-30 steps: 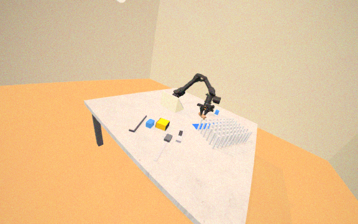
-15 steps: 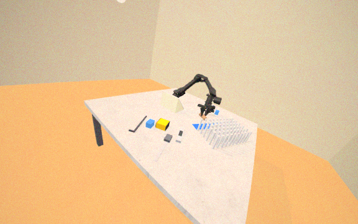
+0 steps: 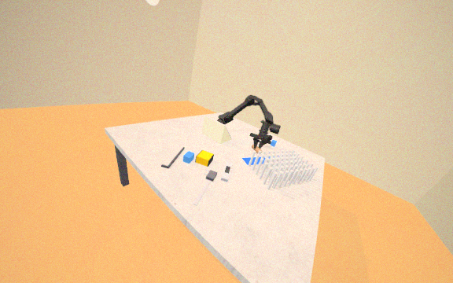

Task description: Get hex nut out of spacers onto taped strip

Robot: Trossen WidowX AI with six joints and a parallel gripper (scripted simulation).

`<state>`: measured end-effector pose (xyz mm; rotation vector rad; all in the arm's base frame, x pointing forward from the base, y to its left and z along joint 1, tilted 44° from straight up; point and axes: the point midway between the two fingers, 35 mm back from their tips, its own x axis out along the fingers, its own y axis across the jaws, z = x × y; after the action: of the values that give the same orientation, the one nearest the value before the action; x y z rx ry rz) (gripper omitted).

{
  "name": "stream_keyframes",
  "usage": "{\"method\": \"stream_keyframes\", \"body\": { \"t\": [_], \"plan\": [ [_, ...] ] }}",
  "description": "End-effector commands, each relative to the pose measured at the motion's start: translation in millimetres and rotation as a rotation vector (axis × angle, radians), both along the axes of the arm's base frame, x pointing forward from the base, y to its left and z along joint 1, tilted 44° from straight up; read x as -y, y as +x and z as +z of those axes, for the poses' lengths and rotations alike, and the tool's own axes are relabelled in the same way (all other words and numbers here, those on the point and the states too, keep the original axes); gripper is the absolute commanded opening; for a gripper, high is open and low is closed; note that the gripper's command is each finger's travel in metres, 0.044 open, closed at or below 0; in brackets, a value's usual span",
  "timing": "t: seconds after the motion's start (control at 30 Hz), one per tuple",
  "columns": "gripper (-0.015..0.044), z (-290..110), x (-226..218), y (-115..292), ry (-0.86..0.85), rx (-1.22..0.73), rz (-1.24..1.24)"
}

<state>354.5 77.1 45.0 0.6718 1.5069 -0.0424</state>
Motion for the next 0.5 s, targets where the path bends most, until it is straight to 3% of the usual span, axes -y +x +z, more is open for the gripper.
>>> {"method": "stream_keyframes", "body": {
  "t": [0.0, 0.47],
  "plan": [
    [0.0, 2.7, 2.4, 6.8, 0.003, 0.015, -0.003],
    [0.0, -0.4, 5.5, 15.2, 0.002, 0.015, -0.003]
  ]
}}
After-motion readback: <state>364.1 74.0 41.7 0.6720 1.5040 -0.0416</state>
